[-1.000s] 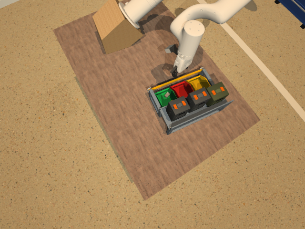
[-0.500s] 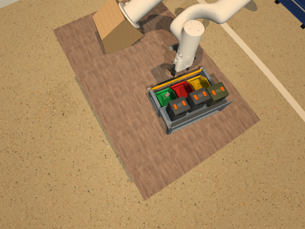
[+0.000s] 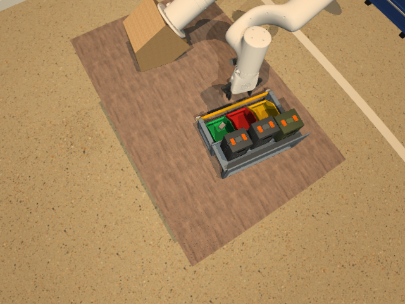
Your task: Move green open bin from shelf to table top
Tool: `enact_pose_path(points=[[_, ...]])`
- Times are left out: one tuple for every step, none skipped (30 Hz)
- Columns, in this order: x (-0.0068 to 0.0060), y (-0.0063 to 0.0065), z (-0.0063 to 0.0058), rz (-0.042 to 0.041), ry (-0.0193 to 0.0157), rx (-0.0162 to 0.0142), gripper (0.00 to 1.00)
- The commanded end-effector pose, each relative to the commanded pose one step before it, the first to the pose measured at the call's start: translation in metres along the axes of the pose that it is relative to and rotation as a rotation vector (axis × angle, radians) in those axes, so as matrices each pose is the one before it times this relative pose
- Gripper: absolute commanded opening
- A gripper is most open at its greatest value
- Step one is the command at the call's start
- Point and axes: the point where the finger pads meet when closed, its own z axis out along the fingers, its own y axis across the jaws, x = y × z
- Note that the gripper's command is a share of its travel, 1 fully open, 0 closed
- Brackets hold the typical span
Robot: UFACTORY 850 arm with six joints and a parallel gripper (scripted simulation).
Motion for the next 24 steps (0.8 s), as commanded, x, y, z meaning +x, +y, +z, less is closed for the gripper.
enact_pose_path(points=[[-0.00063, 0.00013, -0.00064, 0.06300, 0.00643, 0.00496, 1.00], [0.00000, 0.00000, 0.00000, 0.00000, 0.00000, 0.00000, 1.00], [0.00000, 0.00000, 0.00000, 0.00000, 0.00000, 0.00000, 1.00], [0.00000, 0.00000, 0.00000, 0.00000, 0.00000, 0.00000, 1.00], [0.00000, 0.00000, 0.00000, 0.00000, 0.00000, 0.00000, 1.00], [0.00000, 0.00000, 0.00000, 0.00000, 0.00000, 0.00000, 1.00], [0.00000, 0.00000, 0.00000, 0.00000, 0.00000, 0.00000, 1.00], [0.00000, 0.00000, 0.00000, 0.00000, 0.00000, 0.00000, 1.00], [0.00000, 0.00000, 0.00000, 0.00000, 0.00000, 0.00000, 1.00], [0.00000, 0.00000, 0.00000, 0.05134, -0.00015, -0.00004, 1.00], [0.00000, 0.00000, 0.00000, 0.05200, 0.00001, 0.00001, 1.00], [0.00000, 0.00000, 0.00000, 0.05200, 0.00001, 0.00001, 1.00], [0.00000, 0.00000, 0.00000, 0.05200, 0.00001, 0.00001, 1.00], [0.00000, 0.00000, 0.00000, 0.05200, 0.00001, 0.00001, 1.00], [0.00000, 0.00000, 0.00000, 0.00000, 0.00000, 0.00000, 1.00], [0.00000, 0.00000, 0.00000, 0.00000, 0.00000, 0.00000, 1.00], [0.00000, 0.00000, 0.00000, 0.00000, 0.00000, 0.00000, 1.00], [0.00000, 0.00000, 0.00000, 0.00000, 0.00000, 0.00000, 1.00], [0.00000, 0.00000, 0.00000, 0.00000, 0.00000, 0.00000, 1.00], [0.00000, 0.00000, 0.00000, 0.00000, 0.00000, 0.00000, 1.00], [0.00000, 0.00000, 0.00000, 0.00000, 0.00000, 0.00000, 1.00], [0.00000, 0.00000, 0.00000, 0.00000, 0.00000, 0.00000, 1.00], [0.00000, 0.00000, 0.00000, 0.00000, 0.00000, 0.00000, 1.00], [0.00000, 0.00000, 0.00000, 0.00000, 0.00000, 0.00000, 1.00]])
